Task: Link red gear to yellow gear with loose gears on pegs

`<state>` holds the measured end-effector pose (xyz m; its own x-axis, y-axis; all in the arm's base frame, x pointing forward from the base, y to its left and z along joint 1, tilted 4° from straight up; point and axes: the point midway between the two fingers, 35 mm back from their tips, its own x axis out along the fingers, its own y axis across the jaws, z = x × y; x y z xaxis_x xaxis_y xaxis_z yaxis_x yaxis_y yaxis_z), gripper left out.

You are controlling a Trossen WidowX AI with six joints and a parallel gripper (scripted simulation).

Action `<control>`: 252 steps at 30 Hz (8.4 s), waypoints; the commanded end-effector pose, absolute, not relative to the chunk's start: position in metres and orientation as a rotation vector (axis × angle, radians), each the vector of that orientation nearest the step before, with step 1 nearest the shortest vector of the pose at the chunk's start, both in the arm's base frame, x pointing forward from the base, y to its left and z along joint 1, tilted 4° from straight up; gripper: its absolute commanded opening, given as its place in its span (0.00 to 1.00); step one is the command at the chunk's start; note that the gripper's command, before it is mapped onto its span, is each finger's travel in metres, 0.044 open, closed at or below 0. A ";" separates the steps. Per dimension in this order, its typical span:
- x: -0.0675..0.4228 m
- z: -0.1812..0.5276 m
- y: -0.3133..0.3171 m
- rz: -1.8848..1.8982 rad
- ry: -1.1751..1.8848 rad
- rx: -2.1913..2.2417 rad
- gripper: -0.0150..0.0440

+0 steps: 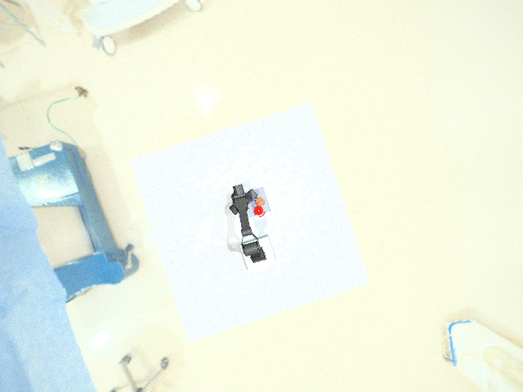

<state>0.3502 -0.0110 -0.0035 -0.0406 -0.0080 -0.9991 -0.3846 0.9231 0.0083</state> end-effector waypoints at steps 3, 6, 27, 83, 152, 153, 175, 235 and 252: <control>0.351 -0.005 -0.012 0.347 1.584 -0.348 0.25; 0.351 -0.006 -0.012 0.333 1.586 -0.334 0.25; 0.353 0.040 -0.011 0.223 1.600 -0.229 0.49; 0.350 0.084 -0.010 0.229 1.602 -0.231 1.00; 0.209 0.133 0.244 0.253 1.612 -0.210 1.00; 0.209 0.133 0.244 0.253 1.612 -0.210 1.00; 0.209 0.133 0.244 0.253 1.612 -0.210 1.00; 0.209 0.133 0.244 0.253 1.612 -0.210 1.00; 0.209 0.133 0.244 0.253 1.612 -0.210 1.00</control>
